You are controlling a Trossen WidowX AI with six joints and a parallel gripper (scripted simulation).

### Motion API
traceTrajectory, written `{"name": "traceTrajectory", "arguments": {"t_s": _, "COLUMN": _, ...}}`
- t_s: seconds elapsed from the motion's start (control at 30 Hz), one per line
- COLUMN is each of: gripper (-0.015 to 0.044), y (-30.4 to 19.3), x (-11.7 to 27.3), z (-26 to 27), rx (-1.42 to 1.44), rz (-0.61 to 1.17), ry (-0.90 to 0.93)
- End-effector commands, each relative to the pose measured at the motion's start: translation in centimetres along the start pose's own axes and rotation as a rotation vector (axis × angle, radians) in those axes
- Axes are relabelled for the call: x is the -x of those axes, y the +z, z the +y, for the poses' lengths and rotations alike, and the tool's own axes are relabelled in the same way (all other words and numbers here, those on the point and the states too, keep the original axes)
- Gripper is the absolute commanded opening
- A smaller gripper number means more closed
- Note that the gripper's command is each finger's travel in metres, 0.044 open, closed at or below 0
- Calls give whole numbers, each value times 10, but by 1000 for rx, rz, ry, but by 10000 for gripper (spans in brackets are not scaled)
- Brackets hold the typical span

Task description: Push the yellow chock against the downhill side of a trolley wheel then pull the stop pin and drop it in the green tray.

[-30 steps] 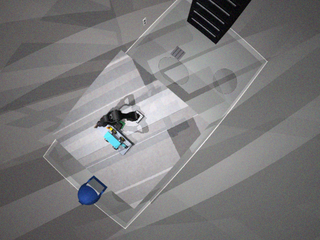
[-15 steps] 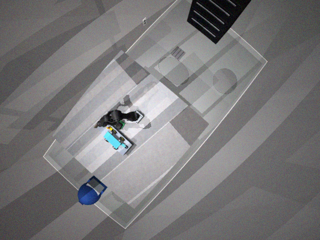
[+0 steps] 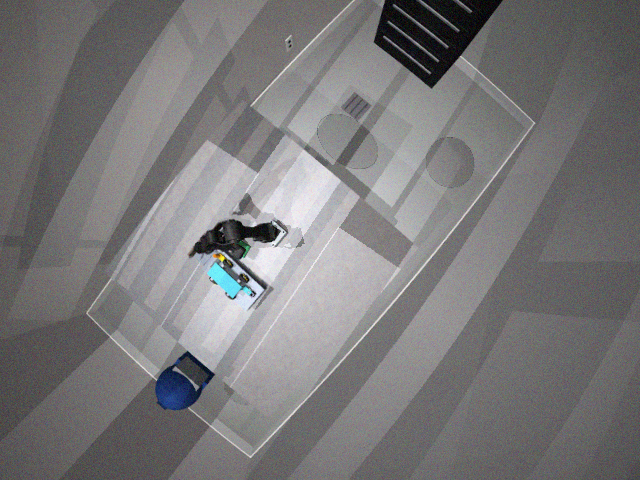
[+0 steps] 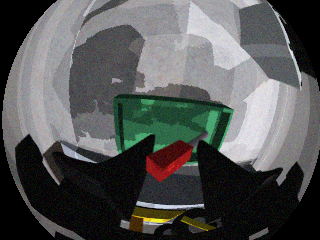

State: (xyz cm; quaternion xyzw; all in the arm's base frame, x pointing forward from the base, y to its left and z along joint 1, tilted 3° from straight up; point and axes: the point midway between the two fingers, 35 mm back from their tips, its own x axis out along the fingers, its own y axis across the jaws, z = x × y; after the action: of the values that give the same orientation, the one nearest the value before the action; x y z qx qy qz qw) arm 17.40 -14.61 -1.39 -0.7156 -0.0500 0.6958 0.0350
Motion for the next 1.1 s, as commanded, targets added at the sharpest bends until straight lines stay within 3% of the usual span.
{"name": "traceTrajectory", "arguments": {"t_s": 0.0, "gripper": 242, "y": 0, "x": 0, "z": 0, "rx": 0, "rz": -1, "ry": -2}}
{"name": "traceTrajectory", "arguments": {"t_s": 0.13, "gripper": 340, "y": 0, "x": 0, "z": 0, "rx": 0, "rz": -1, "ry": -2}}
{"name": "traceTrajectory", "arguments": {"t_s": 0.47, "gripper": 340, "y": 0, "x": 1, "z": 0, "rx": 0, "rz": -1, "ry": -1}}
{"name": "traceTrajectory", "arguments": {"t_s": 0.7, "gripper": 340, "y": 1, "x": 24, "z": -5, "rx": 3, "rz": 2, "ry": 10}}
{"name": "traceTrajectory", "arguments": {"t_s": 0.83, "gripper": 440, "y": 1, "x": 34, "z": -6, "rx": 3, "rz": 2, "ry": 11}}
{"name": "traceTrajectory", "arguments": {"t_s": 1.07, "gripper": 440, "y": 1, "x": 57, "z": -9, "rx": 3, "rz": 2, "ry": 11}}
